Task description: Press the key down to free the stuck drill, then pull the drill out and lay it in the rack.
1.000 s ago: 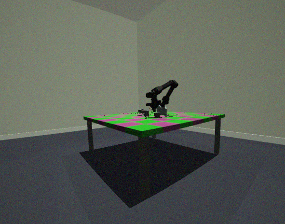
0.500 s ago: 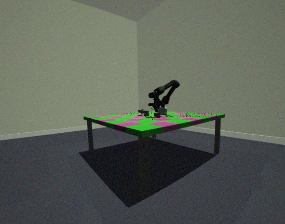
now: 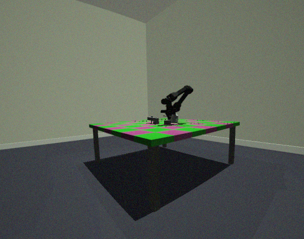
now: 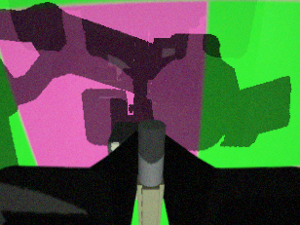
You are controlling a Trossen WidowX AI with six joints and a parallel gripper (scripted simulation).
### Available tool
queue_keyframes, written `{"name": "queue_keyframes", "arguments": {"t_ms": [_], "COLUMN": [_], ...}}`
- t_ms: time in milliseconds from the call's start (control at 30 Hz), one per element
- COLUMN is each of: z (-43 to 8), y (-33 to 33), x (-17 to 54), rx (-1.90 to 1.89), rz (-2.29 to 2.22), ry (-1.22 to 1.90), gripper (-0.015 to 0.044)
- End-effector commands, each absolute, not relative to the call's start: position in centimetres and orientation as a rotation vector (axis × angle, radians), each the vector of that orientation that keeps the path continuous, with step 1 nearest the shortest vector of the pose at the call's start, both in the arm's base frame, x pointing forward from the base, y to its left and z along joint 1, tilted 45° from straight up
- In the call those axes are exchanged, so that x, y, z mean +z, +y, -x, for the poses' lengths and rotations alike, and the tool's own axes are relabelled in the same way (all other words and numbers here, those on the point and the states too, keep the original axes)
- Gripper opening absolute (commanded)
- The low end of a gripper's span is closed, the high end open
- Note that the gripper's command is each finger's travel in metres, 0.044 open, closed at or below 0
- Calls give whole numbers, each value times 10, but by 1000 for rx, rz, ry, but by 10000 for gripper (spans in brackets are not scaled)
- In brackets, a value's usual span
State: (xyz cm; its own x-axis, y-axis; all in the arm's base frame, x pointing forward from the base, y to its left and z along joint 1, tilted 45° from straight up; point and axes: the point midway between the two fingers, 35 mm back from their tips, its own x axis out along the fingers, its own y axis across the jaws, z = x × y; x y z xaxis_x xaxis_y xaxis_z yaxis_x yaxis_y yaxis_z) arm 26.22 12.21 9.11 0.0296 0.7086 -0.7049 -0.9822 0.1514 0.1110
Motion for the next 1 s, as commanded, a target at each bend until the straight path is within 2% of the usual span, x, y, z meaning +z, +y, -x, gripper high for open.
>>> {"name": "queue_keyframes", "arguments": {"t_ms": [0,967], "z": [-255,-251], "y": [123,149], "x": [93,71], "rx": [1376,1376], "rz": [469,467], "ry": [731,729], "gripper": [0,0]}}
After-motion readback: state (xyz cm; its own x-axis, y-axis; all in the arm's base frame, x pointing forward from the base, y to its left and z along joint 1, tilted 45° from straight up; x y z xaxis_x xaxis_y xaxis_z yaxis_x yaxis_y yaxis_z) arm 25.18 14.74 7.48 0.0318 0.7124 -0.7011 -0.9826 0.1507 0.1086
